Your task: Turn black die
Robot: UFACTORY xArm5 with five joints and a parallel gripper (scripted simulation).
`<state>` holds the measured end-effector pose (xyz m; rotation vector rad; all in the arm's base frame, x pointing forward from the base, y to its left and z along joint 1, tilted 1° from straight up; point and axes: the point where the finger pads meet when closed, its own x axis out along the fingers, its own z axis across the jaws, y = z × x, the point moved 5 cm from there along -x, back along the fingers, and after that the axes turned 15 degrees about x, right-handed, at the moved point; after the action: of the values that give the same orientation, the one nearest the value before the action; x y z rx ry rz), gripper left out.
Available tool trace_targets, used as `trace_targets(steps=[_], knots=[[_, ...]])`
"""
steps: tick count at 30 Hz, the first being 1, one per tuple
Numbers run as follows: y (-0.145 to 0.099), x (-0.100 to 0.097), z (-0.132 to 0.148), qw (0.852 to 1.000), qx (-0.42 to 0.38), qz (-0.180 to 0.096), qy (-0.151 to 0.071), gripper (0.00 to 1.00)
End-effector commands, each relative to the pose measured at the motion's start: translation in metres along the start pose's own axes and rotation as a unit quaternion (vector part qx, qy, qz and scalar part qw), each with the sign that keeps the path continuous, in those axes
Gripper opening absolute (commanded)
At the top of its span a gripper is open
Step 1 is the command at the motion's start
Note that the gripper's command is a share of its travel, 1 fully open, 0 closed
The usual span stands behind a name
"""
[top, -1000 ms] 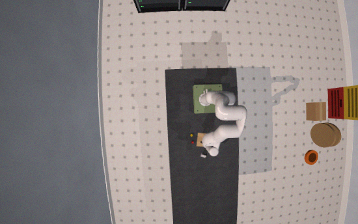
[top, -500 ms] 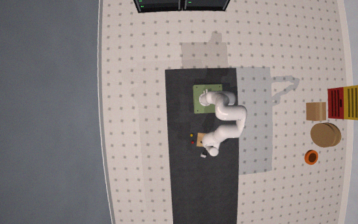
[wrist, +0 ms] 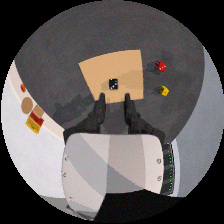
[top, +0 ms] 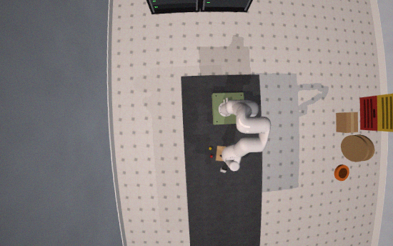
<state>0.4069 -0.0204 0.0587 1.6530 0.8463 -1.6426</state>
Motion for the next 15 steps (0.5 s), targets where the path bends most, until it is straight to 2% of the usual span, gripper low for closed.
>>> trace_targets(steps=[1,15], knots=[[0.001,0.005,-0.001,1.0,0.0,0.001,0.001,0.36],[0.001,0.023,-0.001,1.0,0.0,0.001,0.001,0.36]])
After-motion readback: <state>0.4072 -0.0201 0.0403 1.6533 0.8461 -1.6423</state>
